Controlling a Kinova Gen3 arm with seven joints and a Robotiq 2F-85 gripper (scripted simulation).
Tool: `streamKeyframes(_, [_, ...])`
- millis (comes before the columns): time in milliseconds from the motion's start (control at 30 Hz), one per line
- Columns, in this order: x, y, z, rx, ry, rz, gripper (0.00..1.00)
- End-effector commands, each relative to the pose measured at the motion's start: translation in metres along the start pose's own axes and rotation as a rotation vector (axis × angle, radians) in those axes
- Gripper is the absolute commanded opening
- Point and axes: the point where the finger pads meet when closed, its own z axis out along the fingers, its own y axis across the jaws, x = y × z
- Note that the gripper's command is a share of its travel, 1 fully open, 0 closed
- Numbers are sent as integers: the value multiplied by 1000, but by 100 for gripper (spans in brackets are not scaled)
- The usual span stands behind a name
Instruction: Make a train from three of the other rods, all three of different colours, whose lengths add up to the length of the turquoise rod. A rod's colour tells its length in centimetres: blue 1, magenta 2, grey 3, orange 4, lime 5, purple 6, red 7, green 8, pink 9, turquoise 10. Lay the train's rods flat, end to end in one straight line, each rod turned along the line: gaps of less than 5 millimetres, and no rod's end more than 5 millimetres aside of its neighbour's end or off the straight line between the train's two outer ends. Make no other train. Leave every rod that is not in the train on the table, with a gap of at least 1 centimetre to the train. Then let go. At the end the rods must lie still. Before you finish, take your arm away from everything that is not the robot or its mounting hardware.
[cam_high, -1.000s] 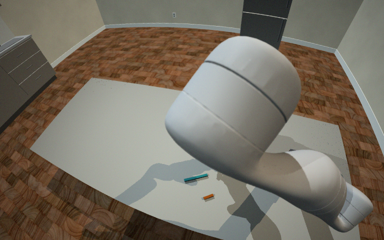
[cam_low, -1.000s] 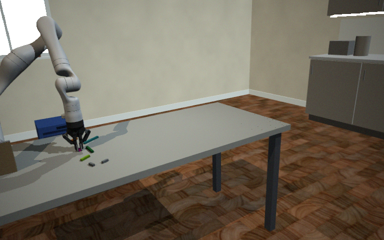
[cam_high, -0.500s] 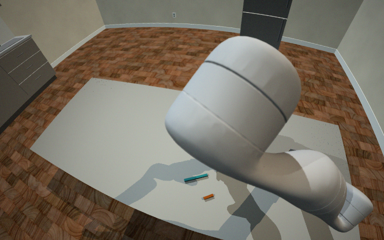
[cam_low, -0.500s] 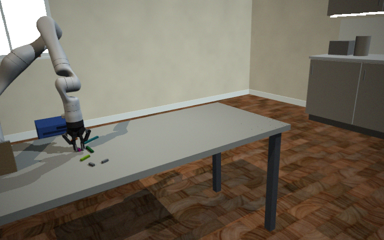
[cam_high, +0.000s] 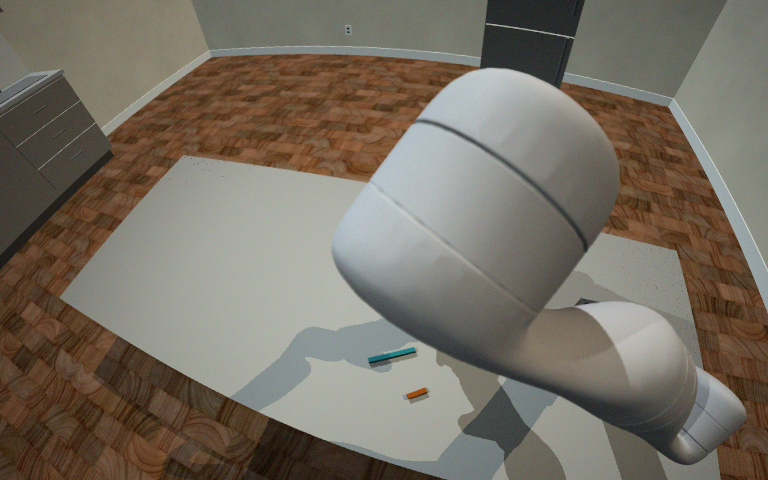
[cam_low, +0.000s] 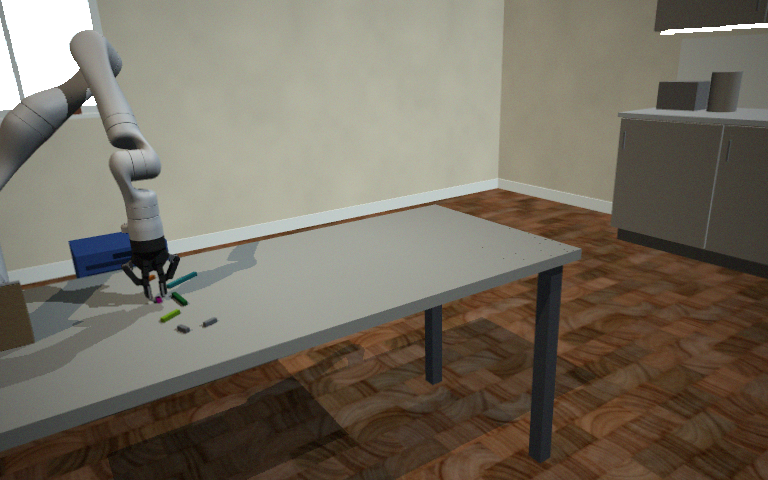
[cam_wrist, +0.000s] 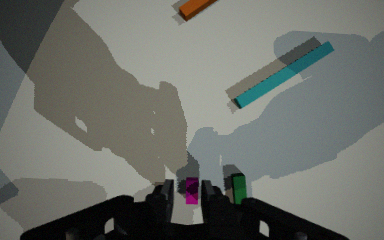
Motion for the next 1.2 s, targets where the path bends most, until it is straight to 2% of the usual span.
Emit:
streamKeyframes(0, [-1, 4, -14, -12, -7, -3, 24])
streamKeyframes(267, [-1, 4, -57, -12, -7, -3, 24])
streamKeyframes(333, [-1, 4, -57, -12, -7, -3, 24])
streamKeyframes(533, [-1, 3, -78, -12, -7, -3, 24])
streamKeyframes(700, [-1, 3, -81, -12, -7, -3, 24])
streamKeyframes(733, [-1, 3, -81, -12, -7, -3, 100])
streamKeyframes(1167, [-1, 3, -81, -12, -7, -3, 100])
